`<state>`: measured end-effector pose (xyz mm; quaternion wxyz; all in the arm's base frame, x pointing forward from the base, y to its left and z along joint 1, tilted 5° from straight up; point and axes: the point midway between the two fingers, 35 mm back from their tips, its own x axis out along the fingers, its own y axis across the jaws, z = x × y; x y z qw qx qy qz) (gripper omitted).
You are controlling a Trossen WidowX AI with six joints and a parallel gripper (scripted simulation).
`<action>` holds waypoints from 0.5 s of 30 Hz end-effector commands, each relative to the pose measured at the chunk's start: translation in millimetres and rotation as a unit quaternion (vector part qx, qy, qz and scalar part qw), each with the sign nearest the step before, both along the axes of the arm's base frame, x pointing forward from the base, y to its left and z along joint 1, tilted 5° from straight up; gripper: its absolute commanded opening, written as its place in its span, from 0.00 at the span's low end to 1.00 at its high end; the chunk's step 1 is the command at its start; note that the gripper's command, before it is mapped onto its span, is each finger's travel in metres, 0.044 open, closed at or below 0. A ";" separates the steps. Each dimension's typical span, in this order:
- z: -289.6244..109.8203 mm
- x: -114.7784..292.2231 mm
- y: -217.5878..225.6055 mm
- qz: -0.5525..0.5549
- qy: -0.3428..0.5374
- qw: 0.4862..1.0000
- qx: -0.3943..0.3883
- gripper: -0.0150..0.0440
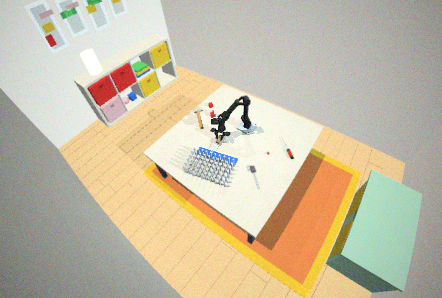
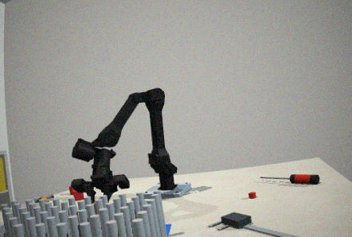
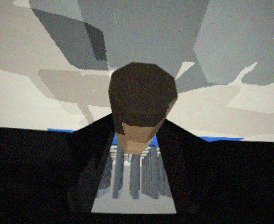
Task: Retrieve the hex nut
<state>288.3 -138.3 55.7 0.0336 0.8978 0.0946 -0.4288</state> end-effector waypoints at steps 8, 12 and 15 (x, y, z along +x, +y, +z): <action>3.9 12.8 -0.7 -0.002 -0.004 1.000 -0.003 0.25; 4.4 16.2 0.0 -0.002 -0.004 1.000 -0.003 0.25; 4.7 18.8 0.5 -0.002 -0.004 1.000 -0.003 0.25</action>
